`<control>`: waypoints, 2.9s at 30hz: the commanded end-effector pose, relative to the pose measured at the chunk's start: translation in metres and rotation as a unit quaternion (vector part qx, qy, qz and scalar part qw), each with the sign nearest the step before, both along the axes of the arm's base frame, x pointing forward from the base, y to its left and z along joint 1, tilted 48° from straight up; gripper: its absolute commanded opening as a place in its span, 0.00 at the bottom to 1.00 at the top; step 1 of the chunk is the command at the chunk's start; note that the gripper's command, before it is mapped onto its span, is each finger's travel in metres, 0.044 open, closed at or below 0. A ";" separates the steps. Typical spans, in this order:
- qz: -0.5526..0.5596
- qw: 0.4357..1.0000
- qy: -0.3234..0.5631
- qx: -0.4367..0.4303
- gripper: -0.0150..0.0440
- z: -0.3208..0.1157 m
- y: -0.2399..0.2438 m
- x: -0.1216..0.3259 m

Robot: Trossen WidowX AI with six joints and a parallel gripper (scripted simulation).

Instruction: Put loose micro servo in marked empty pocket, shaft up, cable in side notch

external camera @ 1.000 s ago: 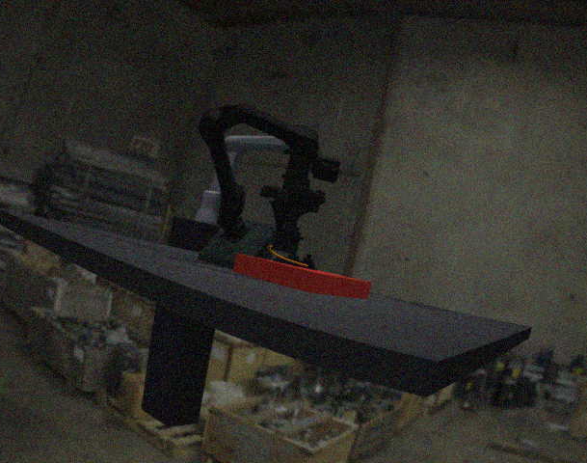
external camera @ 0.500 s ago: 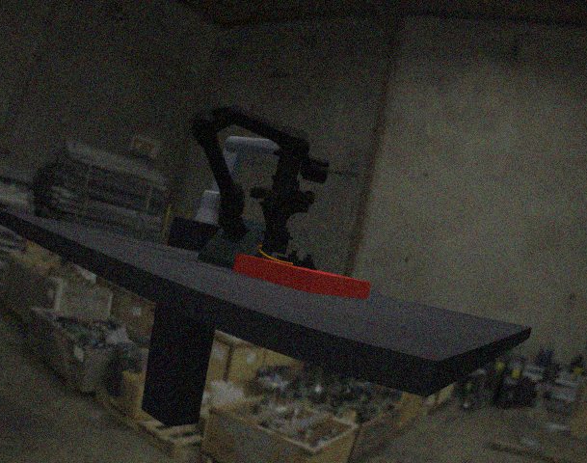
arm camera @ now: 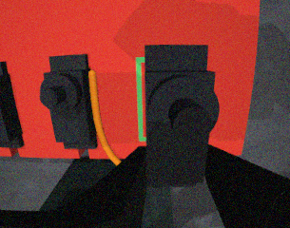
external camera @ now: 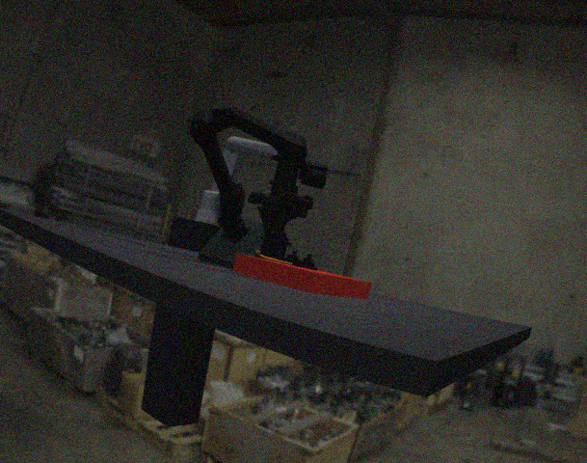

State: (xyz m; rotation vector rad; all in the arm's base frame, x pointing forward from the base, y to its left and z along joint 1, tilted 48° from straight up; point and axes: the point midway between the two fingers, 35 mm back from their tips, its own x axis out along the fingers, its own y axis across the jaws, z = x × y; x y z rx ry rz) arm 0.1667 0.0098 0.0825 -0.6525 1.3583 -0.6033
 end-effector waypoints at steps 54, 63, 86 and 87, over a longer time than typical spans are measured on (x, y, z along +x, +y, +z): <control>0.002 1.000 0.000 -0.002 0.25 -0.026 -0.029 0.005; 0.002 1.000 -0.001 -0.002 0.25 -0.031 -0.034 0.006; 0.002 1.000 0.000 -0.001 0.57 -0.013 -0.015 0.001; 0.002 1.000 0.000 -0.001 0.57 -0.011 -0.012 0.000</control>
